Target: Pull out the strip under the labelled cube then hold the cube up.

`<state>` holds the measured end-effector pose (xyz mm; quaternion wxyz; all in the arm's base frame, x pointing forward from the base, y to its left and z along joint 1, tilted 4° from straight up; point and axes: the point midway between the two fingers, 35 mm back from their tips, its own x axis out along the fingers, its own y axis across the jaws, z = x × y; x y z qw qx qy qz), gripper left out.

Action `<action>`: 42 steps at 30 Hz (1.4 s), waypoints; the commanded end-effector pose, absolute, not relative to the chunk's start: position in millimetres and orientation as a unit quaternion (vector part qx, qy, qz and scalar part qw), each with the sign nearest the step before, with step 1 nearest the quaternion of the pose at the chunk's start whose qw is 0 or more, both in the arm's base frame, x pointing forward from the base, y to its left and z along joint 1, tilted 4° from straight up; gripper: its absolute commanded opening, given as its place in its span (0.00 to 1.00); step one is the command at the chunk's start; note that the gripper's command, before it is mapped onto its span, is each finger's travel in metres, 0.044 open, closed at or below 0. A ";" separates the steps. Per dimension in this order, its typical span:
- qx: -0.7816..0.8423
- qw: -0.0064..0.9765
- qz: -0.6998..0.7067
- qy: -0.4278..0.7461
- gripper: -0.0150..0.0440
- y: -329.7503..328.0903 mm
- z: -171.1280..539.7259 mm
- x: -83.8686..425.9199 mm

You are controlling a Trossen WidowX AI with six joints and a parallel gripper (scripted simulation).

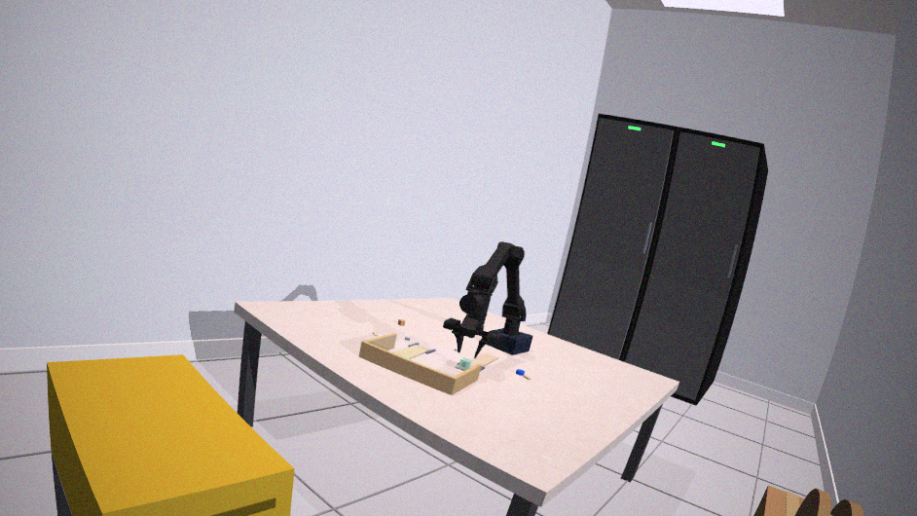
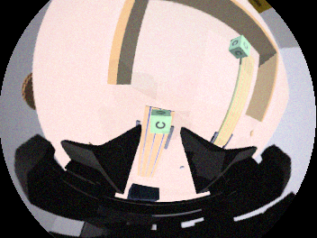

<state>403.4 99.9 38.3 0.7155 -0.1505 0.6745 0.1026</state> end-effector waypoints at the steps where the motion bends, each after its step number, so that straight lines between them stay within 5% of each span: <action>1: -0.152 0.712 0.105 0.677 0.68 99.3 28.5 402.0; 27: -0.152 0.712 0.105 0.678 0.68 97.2 -1.5 402.9; 31: -0.151 0.714 0.102 0.676 0.50 97.4 0.8 404.4; 38: -0.151 0.714 0.102 0.676 0.42 97.4 0.8 404.4; 42: -0.151 0.714 0.103 0.676 0.25 97.0 2.8 402.1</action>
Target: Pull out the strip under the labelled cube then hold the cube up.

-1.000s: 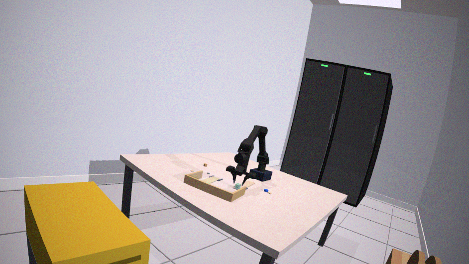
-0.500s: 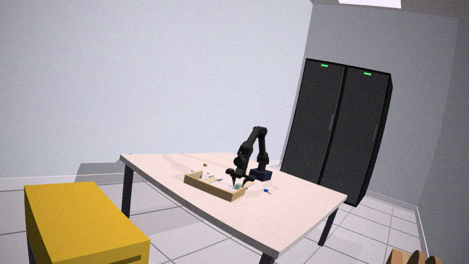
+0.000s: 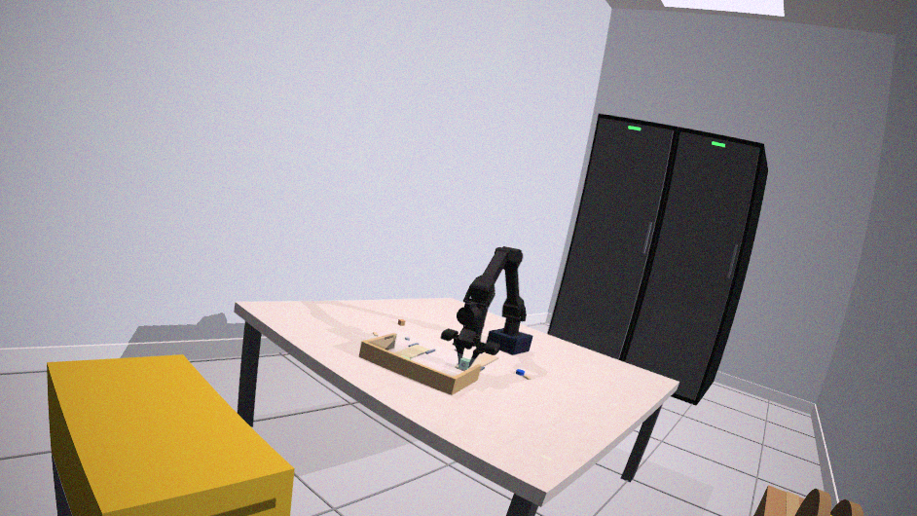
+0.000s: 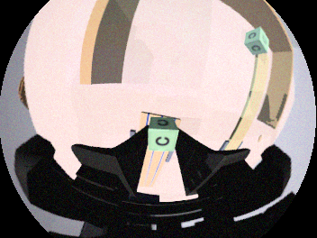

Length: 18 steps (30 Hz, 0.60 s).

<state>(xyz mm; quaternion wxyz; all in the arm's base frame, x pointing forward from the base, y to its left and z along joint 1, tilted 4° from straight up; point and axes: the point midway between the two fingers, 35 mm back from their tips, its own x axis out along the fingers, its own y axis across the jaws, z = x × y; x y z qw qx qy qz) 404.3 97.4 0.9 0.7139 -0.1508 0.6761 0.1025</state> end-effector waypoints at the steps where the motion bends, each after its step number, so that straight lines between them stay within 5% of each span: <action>1: -0.151 0.714 0.103 0.676 0.25 96.5 5.1 399.2; 18: -0.152 0.710 0.105 0.679 0.25 85.6 39.8 343.6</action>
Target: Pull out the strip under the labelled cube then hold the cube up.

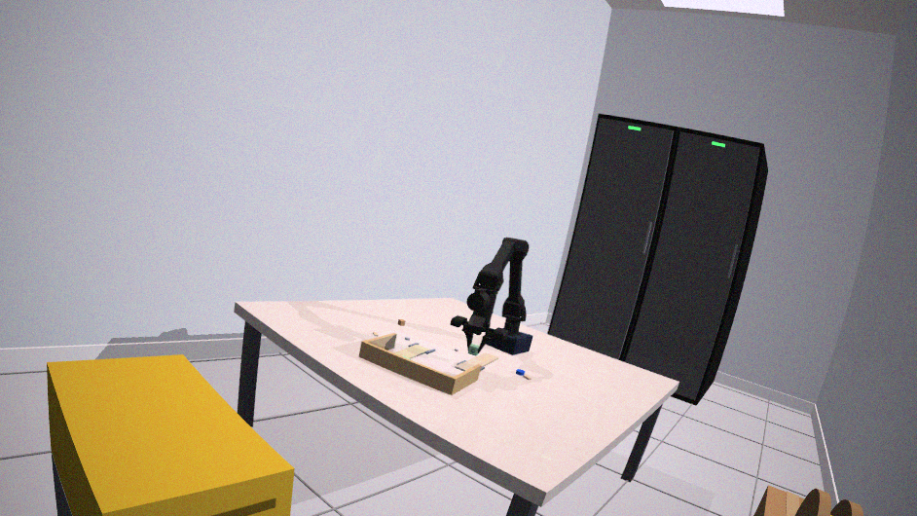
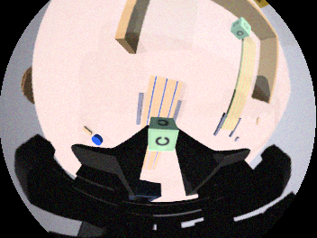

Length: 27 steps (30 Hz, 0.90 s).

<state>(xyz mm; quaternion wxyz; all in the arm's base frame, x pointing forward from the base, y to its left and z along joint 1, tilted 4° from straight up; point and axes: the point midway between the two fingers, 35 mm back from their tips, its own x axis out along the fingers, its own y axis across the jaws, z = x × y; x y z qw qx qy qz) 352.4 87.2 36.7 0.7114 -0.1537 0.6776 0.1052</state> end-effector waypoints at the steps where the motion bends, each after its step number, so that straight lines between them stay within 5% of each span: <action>1: -0.152 0.710 0.105 0.679 0.25 85.6 39.8 343.6; 27: -0.152 0.709 0.105 0.680 0.25 75.8 72.1 292.9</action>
